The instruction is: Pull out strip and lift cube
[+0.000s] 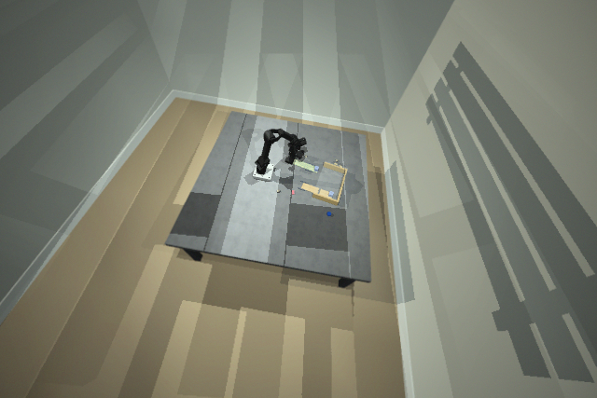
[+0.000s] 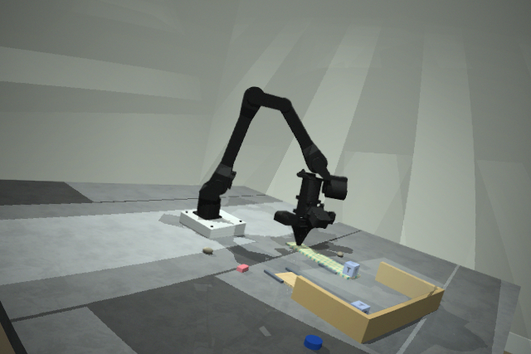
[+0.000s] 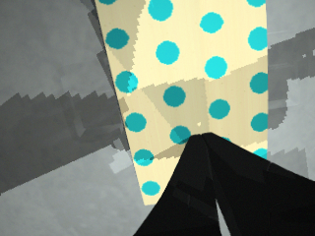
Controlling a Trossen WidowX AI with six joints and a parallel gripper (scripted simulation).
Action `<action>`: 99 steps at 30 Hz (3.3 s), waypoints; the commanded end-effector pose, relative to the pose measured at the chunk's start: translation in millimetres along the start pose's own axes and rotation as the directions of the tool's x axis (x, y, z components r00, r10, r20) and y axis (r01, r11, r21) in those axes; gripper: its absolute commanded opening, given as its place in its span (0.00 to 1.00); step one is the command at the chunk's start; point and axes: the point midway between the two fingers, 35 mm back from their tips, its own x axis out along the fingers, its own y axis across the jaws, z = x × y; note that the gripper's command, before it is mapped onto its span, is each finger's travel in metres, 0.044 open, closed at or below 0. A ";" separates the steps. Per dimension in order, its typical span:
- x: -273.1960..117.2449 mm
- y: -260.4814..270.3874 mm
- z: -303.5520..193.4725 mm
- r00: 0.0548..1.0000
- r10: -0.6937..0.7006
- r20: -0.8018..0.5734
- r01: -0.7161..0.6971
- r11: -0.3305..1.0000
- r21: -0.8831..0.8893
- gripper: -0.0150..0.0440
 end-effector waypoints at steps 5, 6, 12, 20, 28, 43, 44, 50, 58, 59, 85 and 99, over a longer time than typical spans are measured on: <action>4.7 -4.2 -11.5 1.000 -0.013 -0.026 0.013 1.000 -0.001 0.25; -1.8 0.0 -3.9 1.000 -0.002 -0.003 0.002 1.000 -0.002 0.25; -42.1 0.9 -2.1 1.000 -0.012 -0.025 0.012 1.000 -0.001 0.25; -43.1 0.6 22.0 1.000 -0.012 -0.023 0.008 0.979 -0.201 0.52; -46.0 -0.4 56.9 1.000 -0.013 -0.020 0.008 0.978 -0.210 0.88; -52.8 -0.2 120.8 1.000 -0.013 -0.014 0.009 0.978 -0.210 1.00; -53.2 -0.2 124.8 1.000 -0.013 -0.013 0.010 0.978 -0.210 1.00; -56.0 0.0 150.2 1.000 -0.013 -0.011 0.010 0.978 -0.209 1.00; -59.6 -0.3 183.8 1.000 -0.013 -0.008 0.011 0.978 -0.209 1.00; -60.1 -0.6 188.4 1.000 -0.013 -0.008 0.011 0.978 -0.209 1.00; -32.4 -1.8 210.9 1.000 -0.013 -0.006 0.012 0.978 -0.209 0.68; -9.6 -2.4 209.9 1.000 -0.013 -0.006 0.012 0.978 -0.209 0.68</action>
